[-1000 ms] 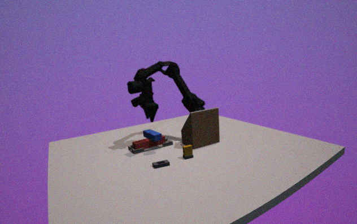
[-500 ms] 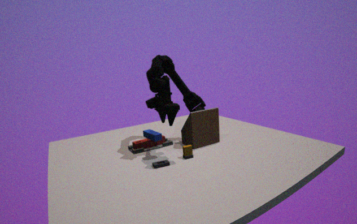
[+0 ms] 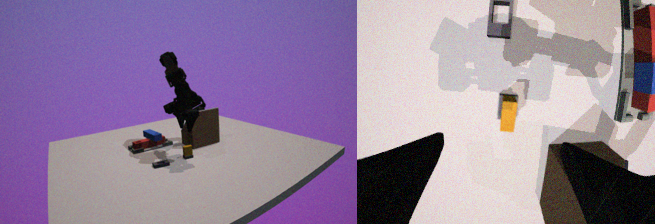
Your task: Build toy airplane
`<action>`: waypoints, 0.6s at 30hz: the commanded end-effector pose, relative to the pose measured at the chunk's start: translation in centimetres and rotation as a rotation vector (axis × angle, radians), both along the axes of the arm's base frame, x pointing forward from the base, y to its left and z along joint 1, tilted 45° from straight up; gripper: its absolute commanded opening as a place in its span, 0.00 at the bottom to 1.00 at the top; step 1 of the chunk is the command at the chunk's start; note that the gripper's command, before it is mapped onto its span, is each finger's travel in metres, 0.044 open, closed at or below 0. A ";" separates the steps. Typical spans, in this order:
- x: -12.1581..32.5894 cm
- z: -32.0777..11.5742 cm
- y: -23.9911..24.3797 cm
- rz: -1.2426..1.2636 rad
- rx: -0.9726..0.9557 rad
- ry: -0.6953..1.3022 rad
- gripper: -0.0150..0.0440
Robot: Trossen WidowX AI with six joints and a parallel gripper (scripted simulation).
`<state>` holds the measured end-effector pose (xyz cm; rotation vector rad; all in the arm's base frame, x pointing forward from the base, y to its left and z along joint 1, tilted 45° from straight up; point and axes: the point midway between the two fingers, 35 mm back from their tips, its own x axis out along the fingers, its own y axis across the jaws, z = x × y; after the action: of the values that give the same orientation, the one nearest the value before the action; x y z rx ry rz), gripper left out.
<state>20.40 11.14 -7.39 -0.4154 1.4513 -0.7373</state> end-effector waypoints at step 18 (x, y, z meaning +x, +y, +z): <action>-0.9 -4.7 -5.0 -0.009 -0.027 0.023 1.00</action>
<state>19.63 6.56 -11.66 -0.4276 1.4625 -0.7616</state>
